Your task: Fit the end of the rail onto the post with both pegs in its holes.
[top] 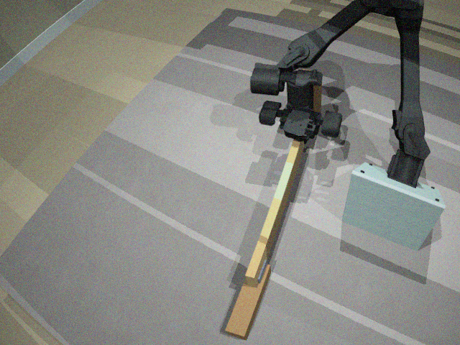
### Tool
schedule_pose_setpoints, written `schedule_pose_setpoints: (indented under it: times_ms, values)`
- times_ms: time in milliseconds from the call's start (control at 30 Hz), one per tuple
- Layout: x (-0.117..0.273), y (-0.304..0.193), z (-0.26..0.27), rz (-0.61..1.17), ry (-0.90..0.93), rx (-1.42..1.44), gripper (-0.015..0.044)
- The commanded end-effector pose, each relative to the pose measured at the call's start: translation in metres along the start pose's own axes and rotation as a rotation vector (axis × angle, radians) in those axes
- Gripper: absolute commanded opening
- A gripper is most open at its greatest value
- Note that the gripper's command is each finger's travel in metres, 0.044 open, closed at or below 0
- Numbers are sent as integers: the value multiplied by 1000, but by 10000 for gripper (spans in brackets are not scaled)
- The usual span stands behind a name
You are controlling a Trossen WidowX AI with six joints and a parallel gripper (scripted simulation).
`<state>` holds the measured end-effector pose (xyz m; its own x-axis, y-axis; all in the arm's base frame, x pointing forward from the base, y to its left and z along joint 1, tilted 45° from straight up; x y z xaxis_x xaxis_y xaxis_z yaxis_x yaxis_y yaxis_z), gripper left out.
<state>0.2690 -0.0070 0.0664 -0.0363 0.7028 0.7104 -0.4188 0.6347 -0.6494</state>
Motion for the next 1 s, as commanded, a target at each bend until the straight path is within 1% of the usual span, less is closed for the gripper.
schedule_pose_setpoints:
  times_ms: [0,967]
  values:
    - [2,-3,0,4,-3,0,0]
    - [1,-10,2,4,-3,0,0]
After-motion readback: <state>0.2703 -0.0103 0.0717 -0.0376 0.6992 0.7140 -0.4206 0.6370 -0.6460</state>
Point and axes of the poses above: the point midway between the two fingers, 35 mm back from their tips, its own x axis back along the fingers, its own z axis across the jaws, y = z × x, the point moved 6 cm from there along x, back along the fingers, and after that the axes turned 14 degrees about x, right-handed, at the moved point
